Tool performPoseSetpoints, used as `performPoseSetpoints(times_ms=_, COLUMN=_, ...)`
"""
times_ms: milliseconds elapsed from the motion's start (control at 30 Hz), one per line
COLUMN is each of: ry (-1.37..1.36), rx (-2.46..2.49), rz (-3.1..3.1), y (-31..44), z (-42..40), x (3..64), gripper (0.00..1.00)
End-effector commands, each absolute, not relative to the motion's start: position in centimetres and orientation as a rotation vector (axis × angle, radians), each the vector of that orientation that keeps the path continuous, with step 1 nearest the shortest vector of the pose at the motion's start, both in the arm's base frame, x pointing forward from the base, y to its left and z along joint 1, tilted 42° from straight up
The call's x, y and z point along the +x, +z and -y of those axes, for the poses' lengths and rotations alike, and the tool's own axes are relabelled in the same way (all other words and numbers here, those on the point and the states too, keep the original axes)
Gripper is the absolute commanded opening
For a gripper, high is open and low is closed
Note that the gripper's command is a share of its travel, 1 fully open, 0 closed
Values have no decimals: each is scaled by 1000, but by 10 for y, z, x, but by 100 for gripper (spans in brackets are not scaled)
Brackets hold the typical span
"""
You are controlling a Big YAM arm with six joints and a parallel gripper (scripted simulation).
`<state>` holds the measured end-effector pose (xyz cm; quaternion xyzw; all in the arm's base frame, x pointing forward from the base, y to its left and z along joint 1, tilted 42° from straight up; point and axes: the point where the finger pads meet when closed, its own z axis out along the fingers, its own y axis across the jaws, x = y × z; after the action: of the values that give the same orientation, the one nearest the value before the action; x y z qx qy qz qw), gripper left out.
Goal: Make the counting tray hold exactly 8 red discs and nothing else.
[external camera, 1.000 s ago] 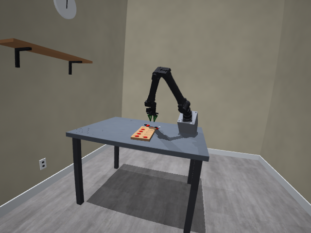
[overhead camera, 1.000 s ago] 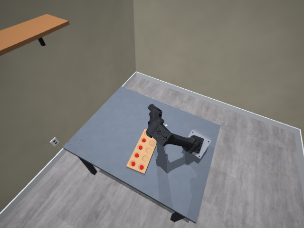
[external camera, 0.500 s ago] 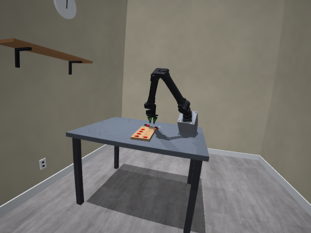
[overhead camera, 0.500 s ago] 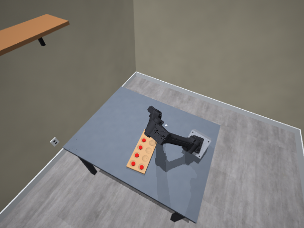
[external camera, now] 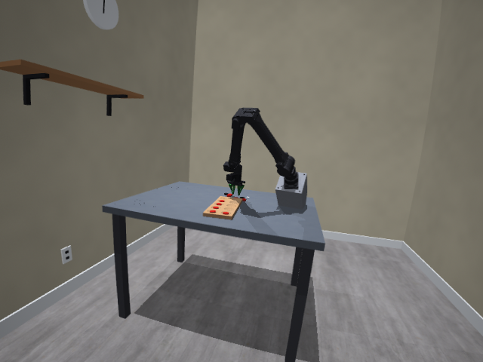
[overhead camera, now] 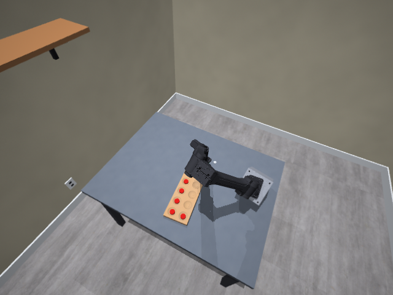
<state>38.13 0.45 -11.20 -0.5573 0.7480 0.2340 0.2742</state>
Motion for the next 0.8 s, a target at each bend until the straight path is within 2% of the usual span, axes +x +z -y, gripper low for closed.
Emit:
performPoseSetpoints(times_ms=0, ry=643, rx=-1493, rz=-2015, y=-120, z=-13, x=382, gripper=46)
performPoseSetpoints(times_ms=767, ry=646, rx=-1492, rz=-2015, y=-132, z=-25, x=382, gripper=46)
